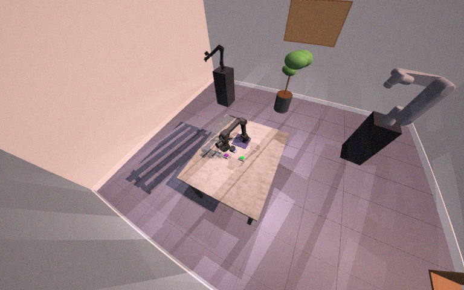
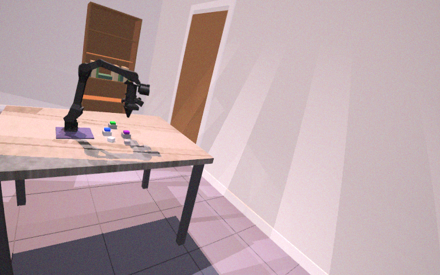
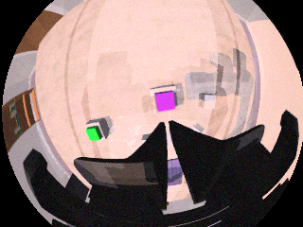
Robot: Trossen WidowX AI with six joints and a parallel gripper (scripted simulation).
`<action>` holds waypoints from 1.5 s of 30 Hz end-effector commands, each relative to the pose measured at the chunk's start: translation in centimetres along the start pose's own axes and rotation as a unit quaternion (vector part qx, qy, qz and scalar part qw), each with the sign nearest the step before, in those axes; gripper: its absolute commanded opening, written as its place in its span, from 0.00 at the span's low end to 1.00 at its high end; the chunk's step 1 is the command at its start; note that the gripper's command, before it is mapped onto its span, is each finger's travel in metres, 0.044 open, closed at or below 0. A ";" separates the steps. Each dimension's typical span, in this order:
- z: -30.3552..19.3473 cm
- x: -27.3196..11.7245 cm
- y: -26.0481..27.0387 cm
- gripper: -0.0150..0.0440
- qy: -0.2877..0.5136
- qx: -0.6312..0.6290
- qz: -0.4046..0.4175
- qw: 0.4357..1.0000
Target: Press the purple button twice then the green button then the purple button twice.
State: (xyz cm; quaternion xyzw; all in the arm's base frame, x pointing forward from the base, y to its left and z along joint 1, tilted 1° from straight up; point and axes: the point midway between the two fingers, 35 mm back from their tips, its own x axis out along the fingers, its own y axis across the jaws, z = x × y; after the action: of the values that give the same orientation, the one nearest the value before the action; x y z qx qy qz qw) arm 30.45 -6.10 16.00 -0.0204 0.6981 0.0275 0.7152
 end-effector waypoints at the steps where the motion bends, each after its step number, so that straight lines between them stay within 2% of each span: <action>1: -0.3 -0.1 4.1 0.29 0.003 -0.009 0.002 1.000; 11: -4.8 -0.1 16.1 0.29 0.005 -0.009 0.007 1.000; 15: -4.9 0.1 16.2 0.29 0.005 -0.009 0.007 1.000; 21: -5.0 5.8 16.3 0.29 0.005 -0.009 0.007 1.000; 45: -5.0 9.2 16.4 0.29 0.005 -0.009 0.007 1.000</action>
State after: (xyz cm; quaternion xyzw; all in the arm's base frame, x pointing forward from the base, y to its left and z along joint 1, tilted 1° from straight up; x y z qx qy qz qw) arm 24.74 10.00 7.44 -0.0227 0.6990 0.0402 0.7136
